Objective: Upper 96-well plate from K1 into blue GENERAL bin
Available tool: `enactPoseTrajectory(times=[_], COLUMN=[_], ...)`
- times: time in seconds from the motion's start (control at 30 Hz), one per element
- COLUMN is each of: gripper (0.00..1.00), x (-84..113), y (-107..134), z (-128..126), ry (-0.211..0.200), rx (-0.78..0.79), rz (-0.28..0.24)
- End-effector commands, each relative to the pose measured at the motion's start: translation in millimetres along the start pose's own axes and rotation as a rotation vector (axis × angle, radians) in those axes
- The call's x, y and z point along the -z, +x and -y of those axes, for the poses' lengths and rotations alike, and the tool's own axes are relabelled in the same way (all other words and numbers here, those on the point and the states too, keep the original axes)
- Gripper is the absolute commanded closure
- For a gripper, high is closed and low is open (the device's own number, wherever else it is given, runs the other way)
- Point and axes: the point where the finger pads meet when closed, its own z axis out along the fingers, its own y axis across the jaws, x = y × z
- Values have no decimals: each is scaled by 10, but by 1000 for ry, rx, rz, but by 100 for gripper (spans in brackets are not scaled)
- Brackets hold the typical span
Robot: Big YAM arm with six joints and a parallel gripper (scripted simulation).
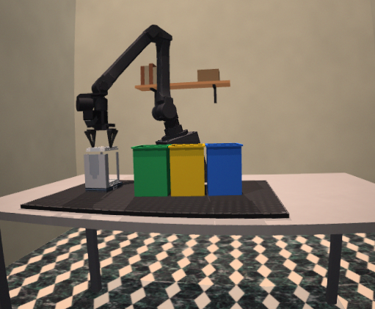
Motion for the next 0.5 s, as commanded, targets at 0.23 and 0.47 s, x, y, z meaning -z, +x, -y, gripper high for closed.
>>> enactPoseTrajectory(times=[0.23,0.47], gripper=[100,100], x=[345,470], y=[-193,-191], z=[130,130], ry=[35,37], rx=[0,0], rz=[42,42])
